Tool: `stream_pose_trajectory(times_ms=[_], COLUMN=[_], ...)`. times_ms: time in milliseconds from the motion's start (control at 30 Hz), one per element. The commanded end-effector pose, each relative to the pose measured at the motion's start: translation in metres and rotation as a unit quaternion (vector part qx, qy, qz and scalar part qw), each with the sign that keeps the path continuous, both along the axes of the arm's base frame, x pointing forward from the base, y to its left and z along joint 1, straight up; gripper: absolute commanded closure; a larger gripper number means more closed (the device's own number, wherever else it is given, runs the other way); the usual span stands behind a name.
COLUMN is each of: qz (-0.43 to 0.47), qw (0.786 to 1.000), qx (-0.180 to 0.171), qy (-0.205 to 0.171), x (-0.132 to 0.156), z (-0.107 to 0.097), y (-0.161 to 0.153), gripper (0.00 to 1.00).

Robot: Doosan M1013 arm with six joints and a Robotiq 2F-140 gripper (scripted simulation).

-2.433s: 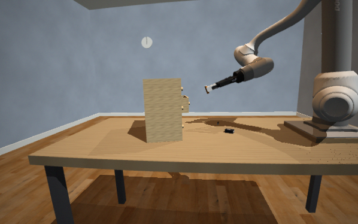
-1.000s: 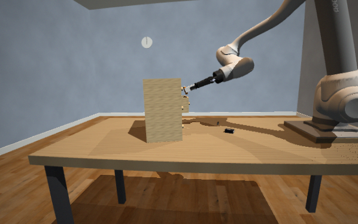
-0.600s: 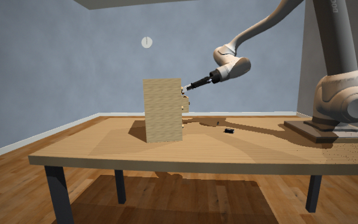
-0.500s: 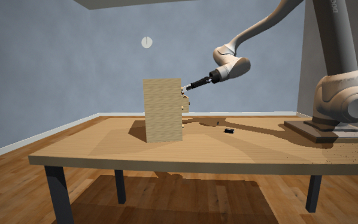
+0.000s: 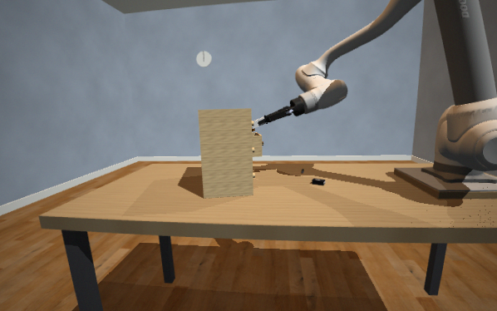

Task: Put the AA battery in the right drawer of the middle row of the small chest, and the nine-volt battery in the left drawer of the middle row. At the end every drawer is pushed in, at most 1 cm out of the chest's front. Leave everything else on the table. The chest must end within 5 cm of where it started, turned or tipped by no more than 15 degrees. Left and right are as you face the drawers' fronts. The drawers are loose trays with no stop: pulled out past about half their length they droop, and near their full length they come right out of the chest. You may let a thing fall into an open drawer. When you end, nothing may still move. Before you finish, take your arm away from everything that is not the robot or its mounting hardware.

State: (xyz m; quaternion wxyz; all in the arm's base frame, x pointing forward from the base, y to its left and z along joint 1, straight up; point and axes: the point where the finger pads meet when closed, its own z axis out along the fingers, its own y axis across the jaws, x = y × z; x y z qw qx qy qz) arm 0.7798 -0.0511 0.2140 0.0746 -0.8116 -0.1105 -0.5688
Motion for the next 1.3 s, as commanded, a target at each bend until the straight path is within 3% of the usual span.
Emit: stream_pose_trajectory(times_ms=[0, 1033, 1267], qz=[0.0, 0.0, 0.0], qw=[1.0, 1.0, 1.0], qx=[-0.001, -0.001, -0.001], qy=[0.0, 0.0, 0.0], x=[0.0019, 0.0006, 0.0006], z=[-0.0009, -0.0024, -0.0024], y=[-0.0004, -0.0021, -0.0021], gripper=[0.94, 0.94, 0.85])
